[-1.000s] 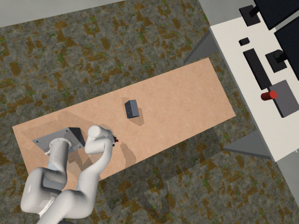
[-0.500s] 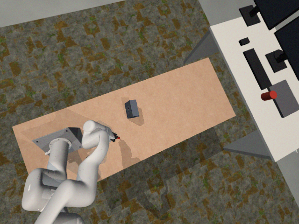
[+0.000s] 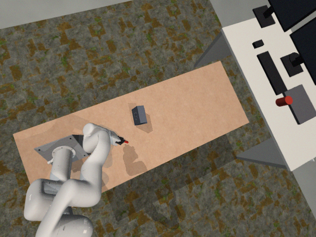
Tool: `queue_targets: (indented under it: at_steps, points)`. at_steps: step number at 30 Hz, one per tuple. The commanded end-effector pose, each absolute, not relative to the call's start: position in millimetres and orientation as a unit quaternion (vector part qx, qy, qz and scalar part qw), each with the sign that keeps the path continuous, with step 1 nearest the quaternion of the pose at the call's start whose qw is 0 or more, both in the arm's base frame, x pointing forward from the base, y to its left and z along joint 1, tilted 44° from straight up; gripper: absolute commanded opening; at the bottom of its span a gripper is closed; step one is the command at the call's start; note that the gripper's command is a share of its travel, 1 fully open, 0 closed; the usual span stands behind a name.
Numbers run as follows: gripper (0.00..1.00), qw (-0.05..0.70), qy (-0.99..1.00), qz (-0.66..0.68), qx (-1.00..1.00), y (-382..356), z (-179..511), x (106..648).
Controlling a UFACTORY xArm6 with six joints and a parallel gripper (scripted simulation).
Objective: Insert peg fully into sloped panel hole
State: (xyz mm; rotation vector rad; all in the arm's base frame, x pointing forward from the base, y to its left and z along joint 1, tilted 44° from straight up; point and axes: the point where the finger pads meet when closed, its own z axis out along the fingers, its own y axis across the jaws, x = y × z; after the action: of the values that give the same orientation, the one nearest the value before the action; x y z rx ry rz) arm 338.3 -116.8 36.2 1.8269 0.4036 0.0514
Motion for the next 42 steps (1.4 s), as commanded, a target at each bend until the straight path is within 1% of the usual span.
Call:
queue_targets:
  at_steps: [1, 24, 42]
  points:
    - [0.0, 0.605, 0.22, 0.024, 0.765, -108, 28, 346]
    - [0.0, 0.635, 0.382, 0.034, 0.67, -71, -6, 365]
    - [0.0, 0.645, 0.487, 0.046, 0.588, -40, -35, 372]
